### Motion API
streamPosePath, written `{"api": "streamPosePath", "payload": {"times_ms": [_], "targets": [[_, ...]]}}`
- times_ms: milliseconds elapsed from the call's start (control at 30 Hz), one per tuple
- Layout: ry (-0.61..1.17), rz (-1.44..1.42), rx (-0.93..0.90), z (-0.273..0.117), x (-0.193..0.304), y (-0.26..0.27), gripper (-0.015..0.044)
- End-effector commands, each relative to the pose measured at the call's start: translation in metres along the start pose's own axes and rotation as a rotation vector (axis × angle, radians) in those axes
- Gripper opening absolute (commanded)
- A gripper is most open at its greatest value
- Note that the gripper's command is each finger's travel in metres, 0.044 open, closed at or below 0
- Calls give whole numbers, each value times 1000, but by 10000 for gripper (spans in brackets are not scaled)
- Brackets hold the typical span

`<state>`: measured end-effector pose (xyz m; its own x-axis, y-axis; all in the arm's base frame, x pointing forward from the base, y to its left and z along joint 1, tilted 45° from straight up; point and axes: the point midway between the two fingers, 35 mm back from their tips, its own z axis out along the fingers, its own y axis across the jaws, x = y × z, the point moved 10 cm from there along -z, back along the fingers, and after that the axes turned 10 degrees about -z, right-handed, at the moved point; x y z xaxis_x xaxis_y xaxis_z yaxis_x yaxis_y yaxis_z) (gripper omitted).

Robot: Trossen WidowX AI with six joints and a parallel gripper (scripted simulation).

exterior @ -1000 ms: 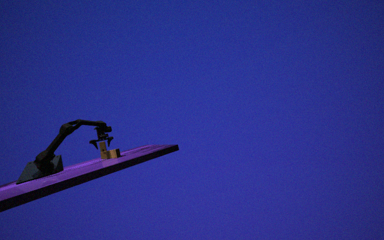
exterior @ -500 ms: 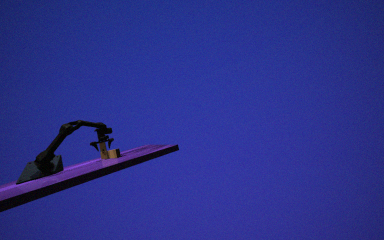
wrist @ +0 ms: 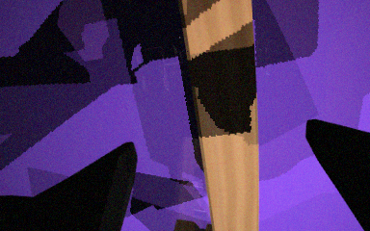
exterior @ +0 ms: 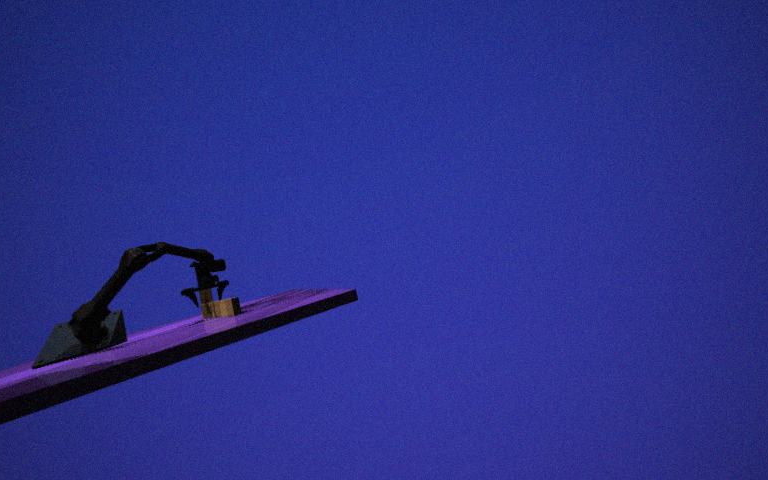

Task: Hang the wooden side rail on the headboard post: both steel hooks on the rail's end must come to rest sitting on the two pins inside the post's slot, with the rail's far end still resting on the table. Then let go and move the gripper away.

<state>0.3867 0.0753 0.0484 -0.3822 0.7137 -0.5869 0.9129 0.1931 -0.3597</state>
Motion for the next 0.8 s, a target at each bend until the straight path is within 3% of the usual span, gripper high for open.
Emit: {"api": "streamPosePath", "payload": {"times_ms": [0,767], "targets": [[-3,-7,9,11,0,-1,440],[-5,-7,11,44,0,-3,440]]}}
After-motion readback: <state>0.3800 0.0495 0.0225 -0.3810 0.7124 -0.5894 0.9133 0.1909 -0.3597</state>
